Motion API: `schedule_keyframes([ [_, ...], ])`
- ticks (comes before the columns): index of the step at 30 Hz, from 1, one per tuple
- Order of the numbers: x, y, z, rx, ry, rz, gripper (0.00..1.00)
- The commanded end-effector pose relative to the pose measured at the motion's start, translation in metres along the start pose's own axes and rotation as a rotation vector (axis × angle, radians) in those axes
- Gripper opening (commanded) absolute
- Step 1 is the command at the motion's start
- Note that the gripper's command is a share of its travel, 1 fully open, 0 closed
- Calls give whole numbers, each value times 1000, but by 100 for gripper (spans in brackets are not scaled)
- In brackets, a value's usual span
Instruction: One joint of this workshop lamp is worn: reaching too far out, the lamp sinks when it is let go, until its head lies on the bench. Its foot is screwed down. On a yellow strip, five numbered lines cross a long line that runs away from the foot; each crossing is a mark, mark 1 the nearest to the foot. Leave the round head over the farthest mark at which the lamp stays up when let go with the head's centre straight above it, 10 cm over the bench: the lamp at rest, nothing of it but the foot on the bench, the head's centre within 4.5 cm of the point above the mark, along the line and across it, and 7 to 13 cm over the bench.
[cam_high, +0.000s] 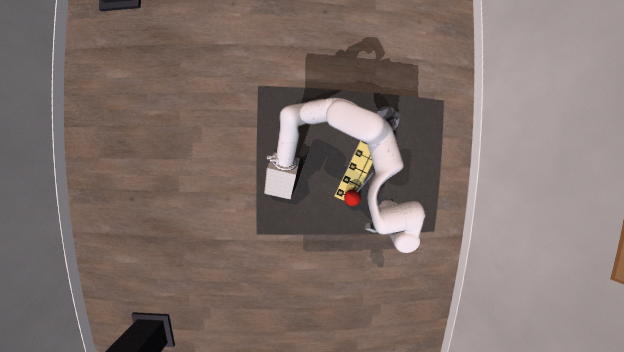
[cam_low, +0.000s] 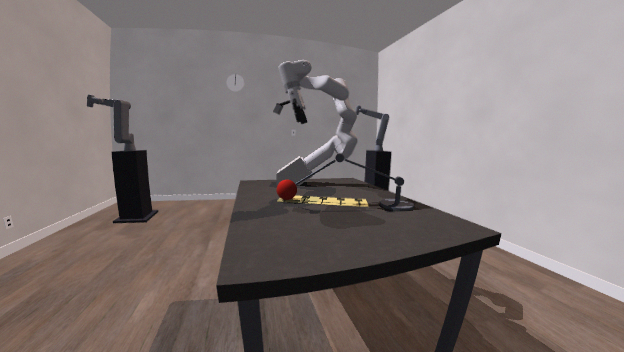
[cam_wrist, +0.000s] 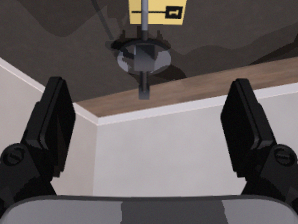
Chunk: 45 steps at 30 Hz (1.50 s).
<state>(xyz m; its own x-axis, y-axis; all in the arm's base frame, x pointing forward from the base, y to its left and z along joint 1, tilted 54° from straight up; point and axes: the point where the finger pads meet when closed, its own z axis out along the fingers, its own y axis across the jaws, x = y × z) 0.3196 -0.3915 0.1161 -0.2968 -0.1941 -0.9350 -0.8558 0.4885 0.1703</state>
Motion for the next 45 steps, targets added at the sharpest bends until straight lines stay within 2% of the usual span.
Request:
schedule_keyframes([
  [1,0,0,-2,2,-28,0,100],
  [2,0,0,-2,2,-28,0,100],
  [17,33,-1,73,2,-28,0,100],
  [19,33,-1,73,2,-28,0,100],
  [34,62,-1,143,-4,-41,2,100],
  [45,61,-1,167,-4,-40,2,100],
])
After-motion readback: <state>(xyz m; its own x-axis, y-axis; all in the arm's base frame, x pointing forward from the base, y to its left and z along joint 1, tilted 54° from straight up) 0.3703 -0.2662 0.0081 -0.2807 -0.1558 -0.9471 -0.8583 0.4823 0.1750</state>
